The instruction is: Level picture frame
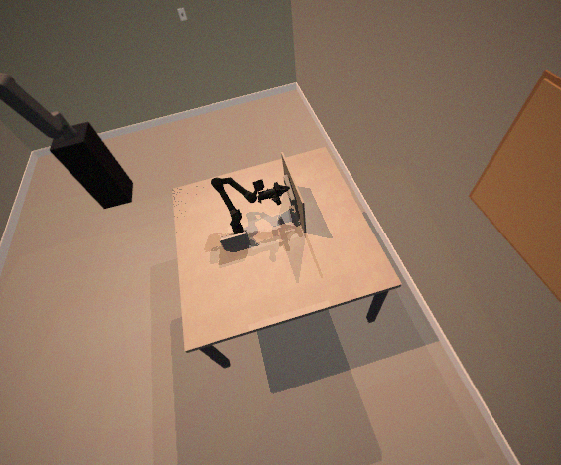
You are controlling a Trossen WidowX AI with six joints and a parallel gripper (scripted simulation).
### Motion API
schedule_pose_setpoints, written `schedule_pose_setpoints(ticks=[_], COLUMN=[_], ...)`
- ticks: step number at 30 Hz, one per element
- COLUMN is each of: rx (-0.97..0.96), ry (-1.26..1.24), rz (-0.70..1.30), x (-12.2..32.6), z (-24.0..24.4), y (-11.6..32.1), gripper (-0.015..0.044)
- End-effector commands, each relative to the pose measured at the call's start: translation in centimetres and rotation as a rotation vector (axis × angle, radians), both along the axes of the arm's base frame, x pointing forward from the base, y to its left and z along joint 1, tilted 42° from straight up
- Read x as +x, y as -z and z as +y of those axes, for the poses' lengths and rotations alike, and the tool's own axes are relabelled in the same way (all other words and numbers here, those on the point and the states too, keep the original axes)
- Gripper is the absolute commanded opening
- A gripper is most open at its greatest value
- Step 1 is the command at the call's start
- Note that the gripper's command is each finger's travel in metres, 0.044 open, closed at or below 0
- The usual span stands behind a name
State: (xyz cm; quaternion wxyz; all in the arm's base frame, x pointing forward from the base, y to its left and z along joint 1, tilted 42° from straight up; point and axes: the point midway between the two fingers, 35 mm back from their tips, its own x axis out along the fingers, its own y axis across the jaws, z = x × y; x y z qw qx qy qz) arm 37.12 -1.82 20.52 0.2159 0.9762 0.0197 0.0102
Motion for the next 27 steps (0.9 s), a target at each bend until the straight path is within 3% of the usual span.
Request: schedule_pose_setpoints(ticks=[1,27], rx=[0.001,0.001], ry=[0.004,0.004], rz=[-0.001,-0.001], x=[0.04,0.02], z=[-0.07,-0.57], y=[-0.05,-0.27], gripper=[0.0,0.0])
